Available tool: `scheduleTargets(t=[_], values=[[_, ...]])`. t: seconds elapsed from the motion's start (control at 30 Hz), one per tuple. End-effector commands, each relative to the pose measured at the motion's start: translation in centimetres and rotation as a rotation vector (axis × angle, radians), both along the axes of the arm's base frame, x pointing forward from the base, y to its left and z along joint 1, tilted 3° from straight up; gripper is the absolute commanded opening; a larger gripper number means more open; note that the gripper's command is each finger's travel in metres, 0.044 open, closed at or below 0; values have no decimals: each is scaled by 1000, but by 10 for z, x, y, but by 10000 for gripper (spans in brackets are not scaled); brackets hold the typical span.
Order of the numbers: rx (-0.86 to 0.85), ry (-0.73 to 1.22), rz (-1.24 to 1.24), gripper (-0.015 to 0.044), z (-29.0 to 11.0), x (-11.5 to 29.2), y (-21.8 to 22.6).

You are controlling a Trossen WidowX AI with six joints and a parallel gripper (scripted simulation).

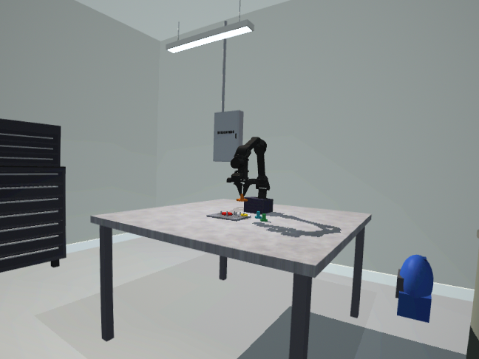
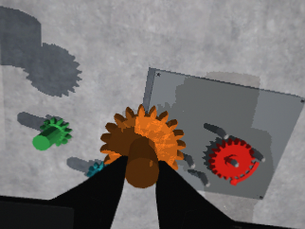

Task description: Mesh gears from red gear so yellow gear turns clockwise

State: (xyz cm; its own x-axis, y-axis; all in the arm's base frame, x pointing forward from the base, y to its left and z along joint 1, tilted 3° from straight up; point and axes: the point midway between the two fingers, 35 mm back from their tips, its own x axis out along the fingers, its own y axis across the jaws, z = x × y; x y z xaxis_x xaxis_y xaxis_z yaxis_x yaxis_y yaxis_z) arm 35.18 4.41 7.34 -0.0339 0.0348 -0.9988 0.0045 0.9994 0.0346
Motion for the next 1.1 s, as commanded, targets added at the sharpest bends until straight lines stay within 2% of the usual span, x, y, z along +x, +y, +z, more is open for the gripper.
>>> scheduleTargets(t=[0.0, 1.07], values=[[-2, -14, 3, 0, 0, -2, -6], [-5, -12, 3, 0, -32, -34, -50]])
